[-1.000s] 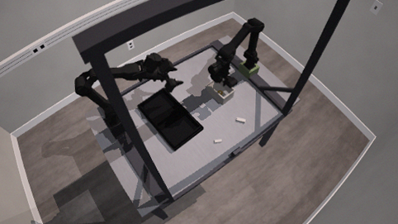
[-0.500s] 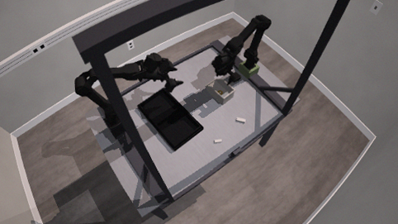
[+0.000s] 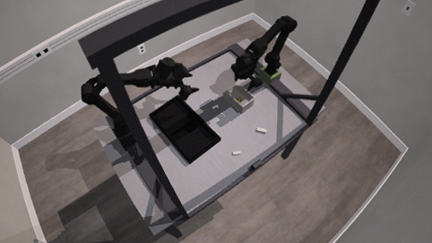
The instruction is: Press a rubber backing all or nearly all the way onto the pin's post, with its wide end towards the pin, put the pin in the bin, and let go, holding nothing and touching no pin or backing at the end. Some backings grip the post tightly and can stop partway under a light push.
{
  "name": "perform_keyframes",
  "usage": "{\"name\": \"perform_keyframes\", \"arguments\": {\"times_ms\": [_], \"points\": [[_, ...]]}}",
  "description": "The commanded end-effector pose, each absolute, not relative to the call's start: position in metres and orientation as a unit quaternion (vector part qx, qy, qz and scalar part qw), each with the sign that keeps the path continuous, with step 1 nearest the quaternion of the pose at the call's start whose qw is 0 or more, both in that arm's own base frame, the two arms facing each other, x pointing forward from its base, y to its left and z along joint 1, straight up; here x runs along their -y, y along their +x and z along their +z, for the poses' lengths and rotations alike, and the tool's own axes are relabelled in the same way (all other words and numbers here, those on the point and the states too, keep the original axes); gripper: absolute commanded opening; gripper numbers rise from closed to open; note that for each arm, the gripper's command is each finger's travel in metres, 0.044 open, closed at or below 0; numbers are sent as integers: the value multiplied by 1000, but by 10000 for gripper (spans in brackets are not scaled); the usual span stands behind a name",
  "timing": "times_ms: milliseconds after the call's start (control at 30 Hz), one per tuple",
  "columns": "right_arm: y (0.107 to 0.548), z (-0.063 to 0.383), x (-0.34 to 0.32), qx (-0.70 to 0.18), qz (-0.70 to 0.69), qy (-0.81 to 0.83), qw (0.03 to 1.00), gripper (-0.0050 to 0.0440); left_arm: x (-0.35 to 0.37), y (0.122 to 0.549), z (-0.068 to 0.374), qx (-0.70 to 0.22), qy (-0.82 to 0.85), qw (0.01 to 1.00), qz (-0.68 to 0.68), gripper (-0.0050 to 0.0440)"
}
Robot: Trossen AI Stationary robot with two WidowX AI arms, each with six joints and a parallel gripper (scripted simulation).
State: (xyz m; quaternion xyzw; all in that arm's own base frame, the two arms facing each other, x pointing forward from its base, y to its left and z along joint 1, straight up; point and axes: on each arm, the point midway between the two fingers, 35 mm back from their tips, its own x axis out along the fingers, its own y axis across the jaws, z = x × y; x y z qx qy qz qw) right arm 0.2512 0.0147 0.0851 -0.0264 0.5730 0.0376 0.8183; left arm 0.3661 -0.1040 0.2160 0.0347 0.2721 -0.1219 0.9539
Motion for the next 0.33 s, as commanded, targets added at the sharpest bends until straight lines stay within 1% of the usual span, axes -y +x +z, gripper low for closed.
{"name": "perform_keyframes", "arguments": {"times_ms": [0,300], "points": [[252,87,-14,-568,40,-28,822,440,105,366,225,-261,33,957,-122,440],[254,91,-15,-564,38,-27,824,440,105,366,225,-261,33,957,-122,440]]}}
